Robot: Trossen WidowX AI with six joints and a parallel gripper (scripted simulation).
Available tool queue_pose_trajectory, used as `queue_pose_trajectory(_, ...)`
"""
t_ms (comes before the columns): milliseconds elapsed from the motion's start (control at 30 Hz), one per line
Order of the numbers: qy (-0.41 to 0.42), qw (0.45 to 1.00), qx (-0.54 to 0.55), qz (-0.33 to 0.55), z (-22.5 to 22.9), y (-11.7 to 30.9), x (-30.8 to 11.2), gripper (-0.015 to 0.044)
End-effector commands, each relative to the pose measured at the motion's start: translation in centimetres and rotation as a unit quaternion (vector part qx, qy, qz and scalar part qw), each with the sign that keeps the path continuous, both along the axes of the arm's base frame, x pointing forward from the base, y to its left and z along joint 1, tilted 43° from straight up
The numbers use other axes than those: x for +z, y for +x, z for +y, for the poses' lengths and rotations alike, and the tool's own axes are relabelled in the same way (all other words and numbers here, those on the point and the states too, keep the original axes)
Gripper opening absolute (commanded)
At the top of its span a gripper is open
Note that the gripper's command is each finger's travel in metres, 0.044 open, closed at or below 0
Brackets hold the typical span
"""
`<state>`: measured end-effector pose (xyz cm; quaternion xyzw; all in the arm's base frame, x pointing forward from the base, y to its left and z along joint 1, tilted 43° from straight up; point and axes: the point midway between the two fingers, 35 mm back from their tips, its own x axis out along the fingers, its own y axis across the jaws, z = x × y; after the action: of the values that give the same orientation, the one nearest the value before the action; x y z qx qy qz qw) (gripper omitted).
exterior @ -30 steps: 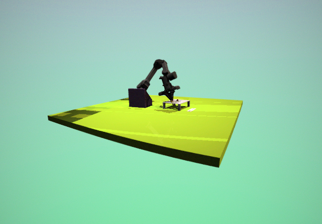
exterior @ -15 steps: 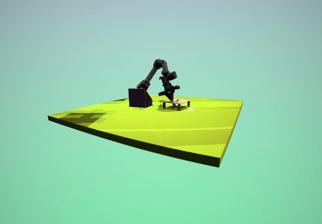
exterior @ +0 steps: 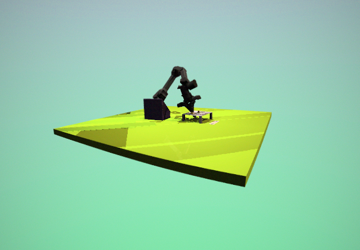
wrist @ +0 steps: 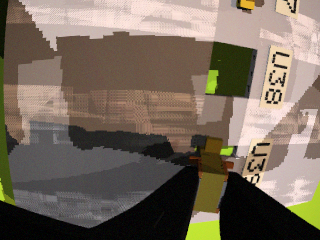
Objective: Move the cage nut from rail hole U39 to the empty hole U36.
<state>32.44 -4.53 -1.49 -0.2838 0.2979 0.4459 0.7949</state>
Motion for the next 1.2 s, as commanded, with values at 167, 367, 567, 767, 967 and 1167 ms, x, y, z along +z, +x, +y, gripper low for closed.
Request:
queue_pose_trajectory(167, 0.0, 1.0, -0.005, -0.004, 0.09, -0.11, 0.07, 0.0028)
queue_pose_trajectory(367, -0.001, 1.0, -0.008, -0.007, 0.1, -0.15, 0.06, 0.0028)
queue_pose_trajectory(567, -0.002, 1.0, -0.011, -0.009, 0.11, -0.19, 0.05, 0.0028)
queue_pose_trajectory(767, -0.003, 1.0, -0.013, -0.012, 0.12, -0.22, 0.04, 0.0028)
queue_pose_trajectory(967, -0.004, 1.0, -0.017, -0.015, 0.12, -0.26, 0.03, 0.0028)
queue_pose_trajectory(1167, -0.005, 1.0, -0.019, -0.018, 0.13, -0.3, 0.01, 0.0028)
